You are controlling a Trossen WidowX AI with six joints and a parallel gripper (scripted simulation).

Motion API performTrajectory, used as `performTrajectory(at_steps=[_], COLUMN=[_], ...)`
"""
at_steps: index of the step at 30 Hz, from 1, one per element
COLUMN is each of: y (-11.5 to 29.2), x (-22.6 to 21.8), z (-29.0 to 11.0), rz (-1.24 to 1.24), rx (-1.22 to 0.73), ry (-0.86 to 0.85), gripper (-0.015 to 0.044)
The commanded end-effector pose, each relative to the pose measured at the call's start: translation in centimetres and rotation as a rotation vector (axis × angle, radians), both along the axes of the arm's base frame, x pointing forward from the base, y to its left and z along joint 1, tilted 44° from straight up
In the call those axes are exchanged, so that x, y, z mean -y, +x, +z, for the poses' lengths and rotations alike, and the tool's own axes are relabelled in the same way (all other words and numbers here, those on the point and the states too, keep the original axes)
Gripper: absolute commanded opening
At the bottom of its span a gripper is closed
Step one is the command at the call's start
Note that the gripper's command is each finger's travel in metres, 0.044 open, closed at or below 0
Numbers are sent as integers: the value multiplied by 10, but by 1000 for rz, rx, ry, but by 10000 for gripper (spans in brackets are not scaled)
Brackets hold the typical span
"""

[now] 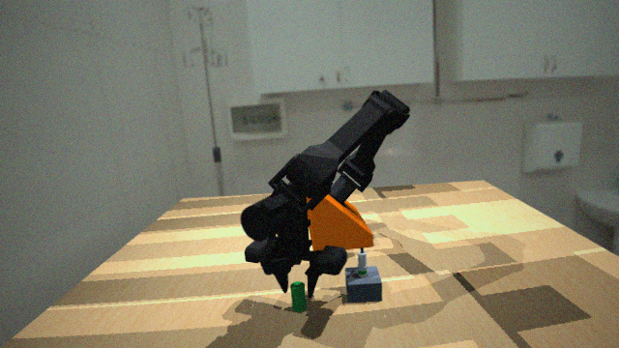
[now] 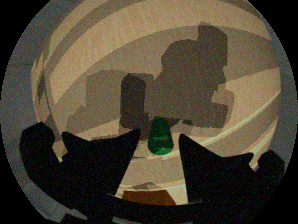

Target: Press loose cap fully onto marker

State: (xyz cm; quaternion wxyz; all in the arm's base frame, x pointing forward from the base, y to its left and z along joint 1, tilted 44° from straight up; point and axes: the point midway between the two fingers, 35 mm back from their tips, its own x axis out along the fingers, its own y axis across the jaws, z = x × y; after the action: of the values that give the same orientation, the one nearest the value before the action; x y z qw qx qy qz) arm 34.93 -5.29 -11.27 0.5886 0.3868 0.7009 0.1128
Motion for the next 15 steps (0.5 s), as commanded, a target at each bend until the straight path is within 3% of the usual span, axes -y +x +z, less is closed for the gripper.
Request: performTrajectory(at_steps=[1,10,15], y=[-2,-3,-4], x=[-5,-13,-13], z=[-6,-14,-14], rz=[-8,-7,-7], rx=[-9,-9,-9], ry=[9,10,10], gripper=[240,240,128])
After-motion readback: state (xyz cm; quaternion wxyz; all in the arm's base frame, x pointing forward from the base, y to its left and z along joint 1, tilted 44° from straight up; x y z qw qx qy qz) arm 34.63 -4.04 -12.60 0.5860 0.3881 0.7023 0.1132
